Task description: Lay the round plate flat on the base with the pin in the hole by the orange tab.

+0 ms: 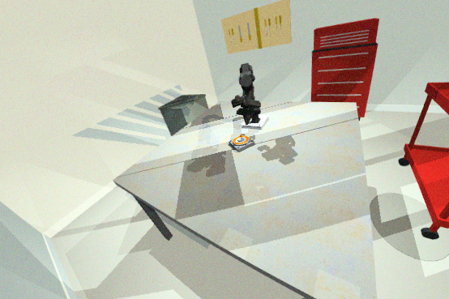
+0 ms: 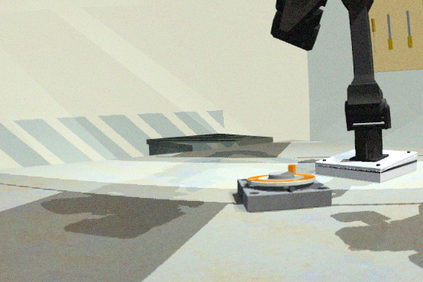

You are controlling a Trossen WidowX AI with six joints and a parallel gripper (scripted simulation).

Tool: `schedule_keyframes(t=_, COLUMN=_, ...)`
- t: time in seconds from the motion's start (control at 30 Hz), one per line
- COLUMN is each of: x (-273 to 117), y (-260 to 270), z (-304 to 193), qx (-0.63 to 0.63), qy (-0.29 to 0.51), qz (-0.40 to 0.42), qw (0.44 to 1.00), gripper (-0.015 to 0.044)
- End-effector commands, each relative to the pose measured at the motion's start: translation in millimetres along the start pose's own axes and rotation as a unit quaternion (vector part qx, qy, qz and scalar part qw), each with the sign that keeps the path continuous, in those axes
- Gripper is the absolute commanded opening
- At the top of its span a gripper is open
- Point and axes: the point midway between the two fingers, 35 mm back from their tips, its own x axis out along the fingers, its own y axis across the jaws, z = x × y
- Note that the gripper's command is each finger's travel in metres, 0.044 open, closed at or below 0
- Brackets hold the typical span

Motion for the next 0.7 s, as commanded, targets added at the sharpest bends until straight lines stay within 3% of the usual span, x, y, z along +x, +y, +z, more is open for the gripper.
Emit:
schedule_keyframes(t=0.0, x=13, y=-75, z=7, qx=-0.123, qy=0.049, qz=-0.097, qw=0.986, gripper=0.0)
schedule_keyframes(t=0.17, x=14, y=-129, z=6, qx=-0.2, qy=0.109, qz=-0.154, qw=0.962, gripper=0.0)
schedule_keyframes(t=0.37, x=-1, y=-214, z=-10, qx=-0.302, qy=0.247, qz=-0.198, qw=0.899, gripper=0.0)
schedule_keyframes(t=0.5, x=-11, y=-240, z=-21, qx=-0.329, qy=0.301, qz=-0.194, qw=0.874, gripper=0.0)
schedule_keyframes(t=0.67, x=-12, y=-242, z=-21, qx=-0.331, qy=0.306, qz=-0.193, qw=0.872, gripper=0.0)
